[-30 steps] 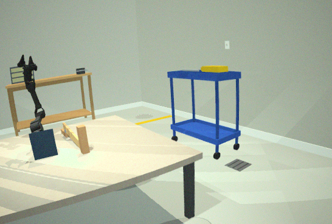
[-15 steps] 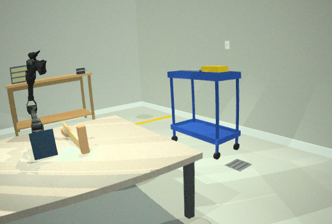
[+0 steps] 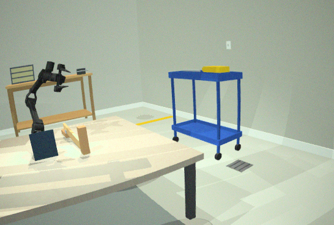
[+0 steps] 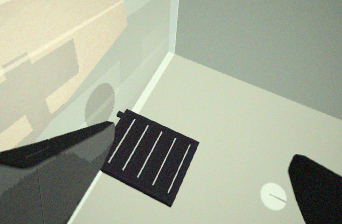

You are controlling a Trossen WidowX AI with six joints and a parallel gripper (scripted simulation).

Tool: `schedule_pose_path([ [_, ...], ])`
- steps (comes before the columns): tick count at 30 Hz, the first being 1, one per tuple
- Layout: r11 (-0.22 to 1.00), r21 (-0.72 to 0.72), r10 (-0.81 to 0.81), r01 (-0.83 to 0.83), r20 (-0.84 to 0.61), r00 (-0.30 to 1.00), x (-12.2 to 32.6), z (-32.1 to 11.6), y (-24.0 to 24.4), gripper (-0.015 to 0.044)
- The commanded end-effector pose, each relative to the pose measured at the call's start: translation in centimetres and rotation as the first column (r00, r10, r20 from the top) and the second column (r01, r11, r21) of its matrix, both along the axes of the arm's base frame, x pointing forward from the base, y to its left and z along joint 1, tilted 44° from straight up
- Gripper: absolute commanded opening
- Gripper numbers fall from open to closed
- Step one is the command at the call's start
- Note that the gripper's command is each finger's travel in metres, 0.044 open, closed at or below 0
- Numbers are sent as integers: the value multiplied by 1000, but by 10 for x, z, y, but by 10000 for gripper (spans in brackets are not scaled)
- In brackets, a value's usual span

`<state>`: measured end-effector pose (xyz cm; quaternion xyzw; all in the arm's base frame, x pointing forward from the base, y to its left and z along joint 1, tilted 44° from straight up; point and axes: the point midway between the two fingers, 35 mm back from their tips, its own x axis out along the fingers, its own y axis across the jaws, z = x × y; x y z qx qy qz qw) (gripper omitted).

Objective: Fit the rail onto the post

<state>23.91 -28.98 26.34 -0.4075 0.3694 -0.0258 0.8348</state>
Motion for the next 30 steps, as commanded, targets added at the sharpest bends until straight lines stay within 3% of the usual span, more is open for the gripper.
schedule_pose_path([
  [1, 973, 104, 216, -206, -96, 972, 32, -52, 38, 440],
  [7, 837, 281, 527, -470, -179, 831, 60, -122, 109, 440],
  [12, 640, 433, 753, -635, -192, 629, 60, -172, 173, 440],
  [18, 326, 604, 940, -728, -121, 320, 37, -219, 252, 440],
  [21, 221, 647, 971, -730, -74, 228, 30, -227, 276, 440],
  [30, 211, 651, 973, -729, -69, 220, 30, -229, 278, 440],
])
